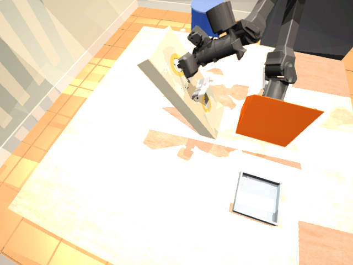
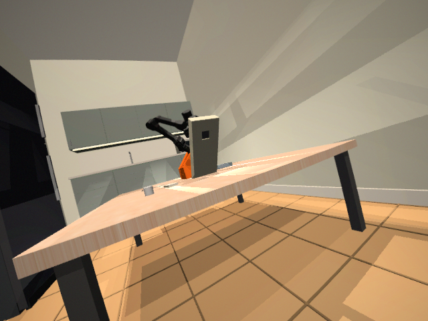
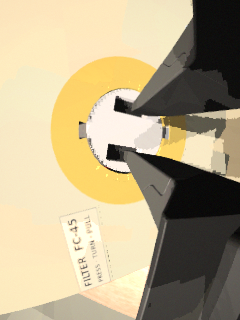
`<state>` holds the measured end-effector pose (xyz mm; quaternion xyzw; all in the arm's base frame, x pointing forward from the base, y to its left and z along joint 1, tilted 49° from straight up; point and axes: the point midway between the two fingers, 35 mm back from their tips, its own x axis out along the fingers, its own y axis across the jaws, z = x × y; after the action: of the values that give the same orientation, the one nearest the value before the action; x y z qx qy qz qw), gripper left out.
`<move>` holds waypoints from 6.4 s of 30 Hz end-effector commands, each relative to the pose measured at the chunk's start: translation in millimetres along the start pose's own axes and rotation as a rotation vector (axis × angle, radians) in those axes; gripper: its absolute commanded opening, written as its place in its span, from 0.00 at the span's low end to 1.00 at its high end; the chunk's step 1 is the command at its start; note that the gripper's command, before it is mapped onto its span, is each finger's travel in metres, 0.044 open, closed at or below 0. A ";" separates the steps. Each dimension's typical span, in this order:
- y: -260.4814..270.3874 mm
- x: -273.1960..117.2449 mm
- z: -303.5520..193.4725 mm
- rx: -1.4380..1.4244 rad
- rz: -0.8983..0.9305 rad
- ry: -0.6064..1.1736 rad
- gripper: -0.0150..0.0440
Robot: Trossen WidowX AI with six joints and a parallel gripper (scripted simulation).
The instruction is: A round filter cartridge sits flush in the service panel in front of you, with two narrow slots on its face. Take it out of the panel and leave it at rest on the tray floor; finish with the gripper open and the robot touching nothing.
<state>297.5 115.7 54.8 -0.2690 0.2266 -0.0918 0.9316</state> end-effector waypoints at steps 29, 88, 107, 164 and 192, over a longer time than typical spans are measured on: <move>-0.6 0.3 3.5 -0.004 0.004 0.001 0.42; 0.7 3.3 0.2 -0.004 0.004 0.001 0.42; 0.1 3.3 2.2 -0.004 0.004 0.001 0.42; -0.5 17.5 3.2 -0.004 0.003 0.000 0.42; -0.8 19.3 3.7 0.107 0.002 -0.003 0.25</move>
<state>313.3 112.7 53.2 -0.2530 0.2203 -0.0941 0.9373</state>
